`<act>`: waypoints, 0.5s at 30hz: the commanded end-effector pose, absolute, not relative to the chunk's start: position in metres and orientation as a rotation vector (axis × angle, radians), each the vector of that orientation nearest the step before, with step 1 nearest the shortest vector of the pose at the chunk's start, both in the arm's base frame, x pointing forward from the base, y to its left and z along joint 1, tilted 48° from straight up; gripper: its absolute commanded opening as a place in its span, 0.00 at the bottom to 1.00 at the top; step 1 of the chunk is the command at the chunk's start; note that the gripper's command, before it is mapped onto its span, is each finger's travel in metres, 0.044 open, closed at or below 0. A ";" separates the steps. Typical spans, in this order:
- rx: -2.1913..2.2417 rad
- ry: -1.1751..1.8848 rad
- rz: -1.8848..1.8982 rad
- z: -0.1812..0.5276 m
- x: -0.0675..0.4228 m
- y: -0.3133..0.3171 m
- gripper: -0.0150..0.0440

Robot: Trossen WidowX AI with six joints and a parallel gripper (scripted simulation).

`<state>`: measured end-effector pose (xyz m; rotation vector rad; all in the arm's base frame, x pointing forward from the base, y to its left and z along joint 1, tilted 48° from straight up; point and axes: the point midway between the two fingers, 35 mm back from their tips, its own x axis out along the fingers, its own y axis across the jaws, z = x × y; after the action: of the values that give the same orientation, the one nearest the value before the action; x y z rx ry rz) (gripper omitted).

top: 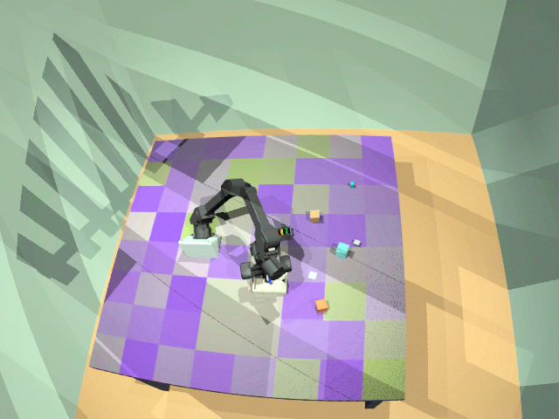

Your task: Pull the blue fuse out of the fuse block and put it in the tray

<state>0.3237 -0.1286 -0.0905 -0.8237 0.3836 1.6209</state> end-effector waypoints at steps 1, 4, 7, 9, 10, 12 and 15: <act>-0.824 0.383 1.622 -0.090 0.324 -0.129 0.61; -0.824 0.383 1.622 -0.090 0.324 -0.129 0.74; -0.823 0.383 1.621 -0.085 0.324 -0.135 0.81; -0.820 0.384 1.620 -0.071 0.325 -0.149 0.81; -0.819 0.384 1.620 -0.066 0.324 -0.153 0.81; -0.818 0.385 1.620 -0.065 0.324 -0.155 0.81; -0.818 0.385 1.620 -0.065 0.324 -0.155 0.81</act>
<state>0.3248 -0.1549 -0.0660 -0.8209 0.3862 1.6069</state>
